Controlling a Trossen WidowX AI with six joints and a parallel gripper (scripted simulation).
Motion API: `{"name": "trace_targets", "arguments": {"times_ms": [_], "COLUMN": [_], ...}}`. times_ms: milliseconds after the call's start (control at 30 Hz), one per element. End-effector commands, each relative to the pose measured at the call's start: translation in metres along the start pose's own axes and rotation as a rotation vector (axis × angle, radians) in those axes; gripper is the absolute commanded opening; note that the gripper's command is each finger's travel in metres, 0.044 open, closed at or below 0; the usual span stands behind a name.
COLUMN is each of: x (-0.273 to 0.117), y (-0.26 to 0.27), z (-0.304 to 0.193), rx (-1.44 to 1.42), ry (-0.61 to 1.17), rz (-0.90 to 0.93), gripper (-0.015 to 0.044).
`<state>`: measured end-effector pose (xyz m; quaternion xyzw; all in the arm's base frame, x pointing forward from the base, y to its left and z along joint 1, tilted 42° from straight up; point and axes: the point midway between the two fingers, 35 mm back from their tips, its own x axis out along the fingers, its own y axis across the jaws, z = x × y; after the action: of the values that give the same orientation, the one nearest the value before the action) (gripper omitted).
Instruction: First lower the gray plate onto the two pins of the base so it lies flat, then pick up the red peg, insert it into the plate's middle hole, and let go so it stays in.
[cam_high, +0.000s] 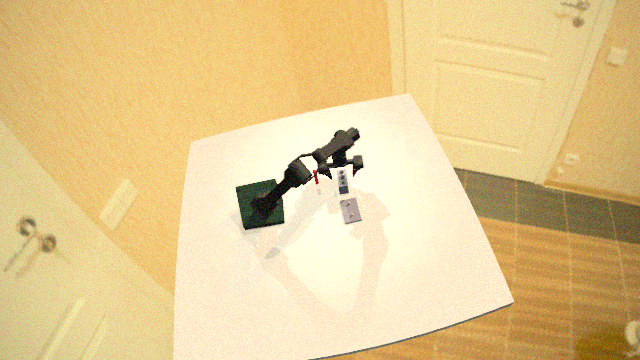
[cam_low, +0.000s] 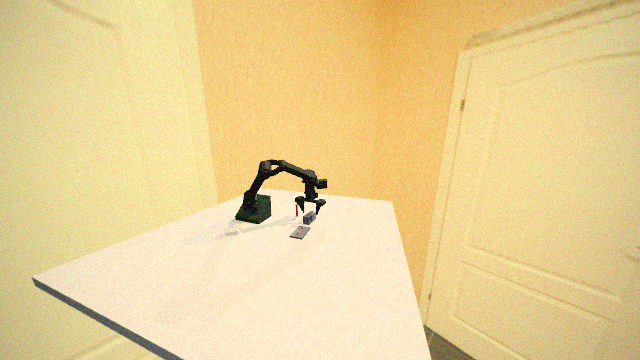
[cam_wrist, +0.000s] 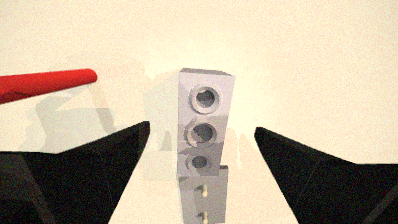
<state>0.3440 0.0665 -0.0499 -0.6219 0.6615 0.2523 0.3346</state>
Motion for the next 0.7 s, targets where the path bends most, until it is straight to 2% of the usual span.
{"name": "trace_targets", "arguments": {"times_ms": [0, 667], "x": [0.009, 0.04], "y": [0.001, 0.002], "z": [-0.002, -0.004], "rx": [-0.002, -0.002], "ry": [0.007, 0.01], "rz": [0.003, 0.003], "gripper": [0.044, 0.044]}}
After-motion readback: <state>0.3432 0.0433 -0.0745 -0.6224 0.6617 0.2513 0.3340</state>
